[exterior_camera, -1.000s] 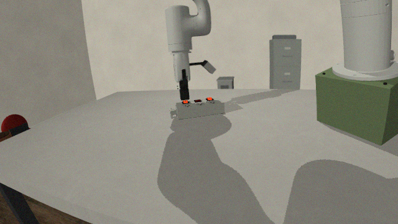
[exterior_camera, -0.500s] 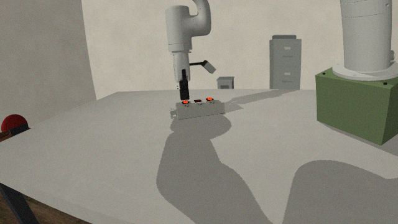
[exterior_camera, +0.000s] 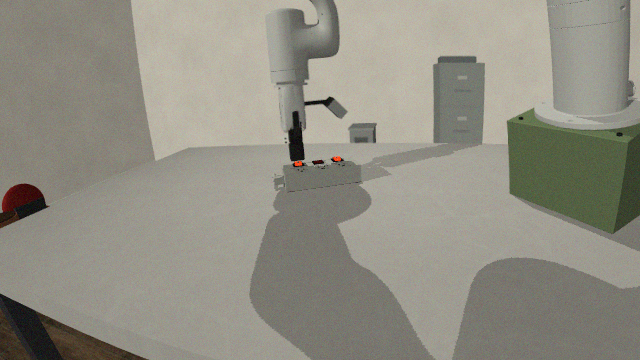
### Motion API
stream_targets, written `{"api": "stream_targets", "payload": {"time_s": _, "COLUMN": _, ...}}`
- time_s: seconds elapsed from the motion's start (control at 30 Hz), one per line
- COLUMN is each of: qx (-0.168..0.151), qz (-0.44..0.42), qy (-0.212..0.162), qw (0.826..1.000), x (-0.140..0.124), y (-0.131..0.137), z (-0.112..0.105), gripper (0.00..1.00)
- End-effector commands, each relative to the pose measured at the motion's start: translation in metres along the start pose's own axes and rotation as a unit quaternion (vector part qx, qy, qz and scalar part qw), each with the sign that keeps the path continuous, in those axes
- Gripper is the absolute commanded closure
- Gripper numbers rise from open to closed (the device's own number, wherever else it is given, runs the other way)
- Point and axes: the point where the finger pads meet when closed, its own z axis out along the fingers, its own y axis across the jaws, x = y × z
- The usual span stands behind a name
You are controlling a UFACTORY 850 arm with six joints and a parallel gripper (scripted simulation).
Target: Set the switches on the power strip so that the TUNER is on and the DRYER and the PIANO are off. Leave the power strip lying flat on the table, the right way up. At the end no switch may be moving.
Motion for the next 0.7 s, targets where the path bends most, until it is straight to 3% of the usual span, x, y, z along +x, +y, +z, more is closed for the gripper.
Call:
{"api": "stream_targets", "payload": {"time_s": 0.0, "qx": 0.001, "qz": 0.0, "qy": -0.001, "qw": 1.0, "x": -0.0007, "y": -0.0006, "z": -0.0006, "gripper": 1.0}}
{"api": "stream_targets", "payload": {"time_s": 0.67, "qx": 0.001, "qz": 0.0, "qy": -0.001, "qw": 1.0, "x": -0.0007, "y": -0.0006, "z": 0.0059, "gripper": 1.0}}
